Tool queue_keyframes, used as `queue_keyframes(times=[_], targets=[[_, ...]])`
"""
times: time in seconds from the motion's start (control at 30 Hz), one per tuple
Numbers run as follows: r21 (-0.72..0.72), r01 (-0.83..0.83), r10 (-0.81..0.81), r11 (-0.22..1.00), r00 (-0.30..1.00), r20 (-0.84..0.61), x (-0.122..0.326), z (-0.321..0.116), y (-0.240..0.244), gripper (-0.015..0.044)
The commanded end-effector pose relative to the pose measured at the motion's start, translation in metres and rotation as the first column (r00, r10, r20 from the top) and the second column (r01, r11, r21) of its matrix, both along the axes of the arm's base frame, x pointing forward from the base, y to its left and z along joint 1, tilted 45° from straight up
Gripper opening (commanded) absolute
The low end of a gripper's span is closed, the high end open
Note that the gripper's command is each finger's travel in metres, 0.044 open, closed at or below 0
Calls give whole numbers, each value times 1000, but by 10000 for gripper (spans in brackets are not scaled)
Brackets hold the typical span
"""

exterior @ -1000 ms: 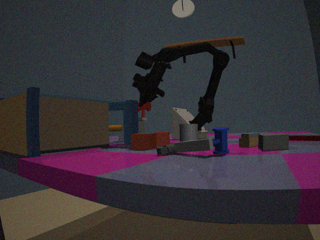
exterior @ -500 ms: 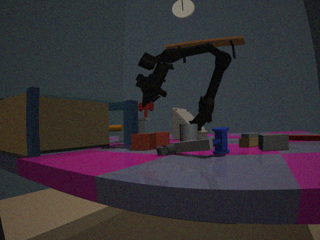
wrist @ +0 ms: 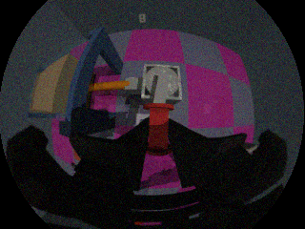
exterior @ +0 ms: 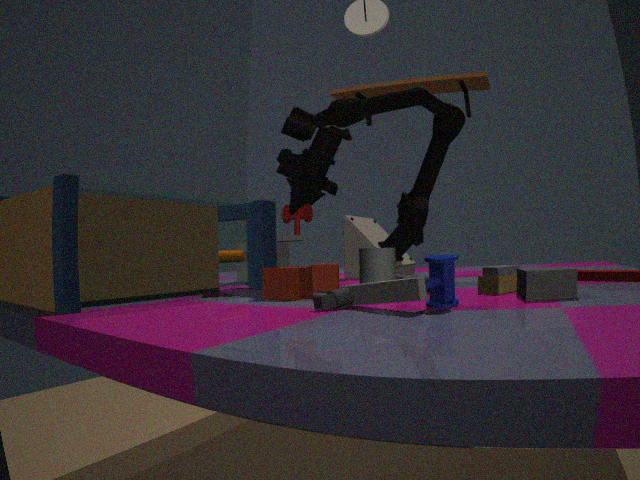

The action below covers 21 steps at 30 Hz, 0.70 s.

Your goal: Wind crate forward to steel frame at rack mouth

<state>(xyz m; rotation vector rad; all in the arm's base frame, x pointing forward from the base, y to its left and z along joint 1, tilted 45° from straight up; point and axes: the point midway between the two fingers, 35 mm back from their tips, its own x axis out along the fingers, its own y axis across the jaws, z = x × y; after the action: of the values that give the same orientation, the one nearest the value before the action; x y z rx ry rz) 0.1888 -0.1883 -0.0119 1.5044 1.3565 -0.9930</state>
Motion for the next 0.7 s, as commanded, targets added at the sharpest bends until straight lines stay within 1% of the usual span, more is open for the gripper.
queue_keyframes(times=[0.0, 0.67], targets=[[17, 8, -7, 1000, 997, -77, -25, -15, 3, 0], [16, 8, -7, 1000, 997, -78, -51, -22, -3, 0]])
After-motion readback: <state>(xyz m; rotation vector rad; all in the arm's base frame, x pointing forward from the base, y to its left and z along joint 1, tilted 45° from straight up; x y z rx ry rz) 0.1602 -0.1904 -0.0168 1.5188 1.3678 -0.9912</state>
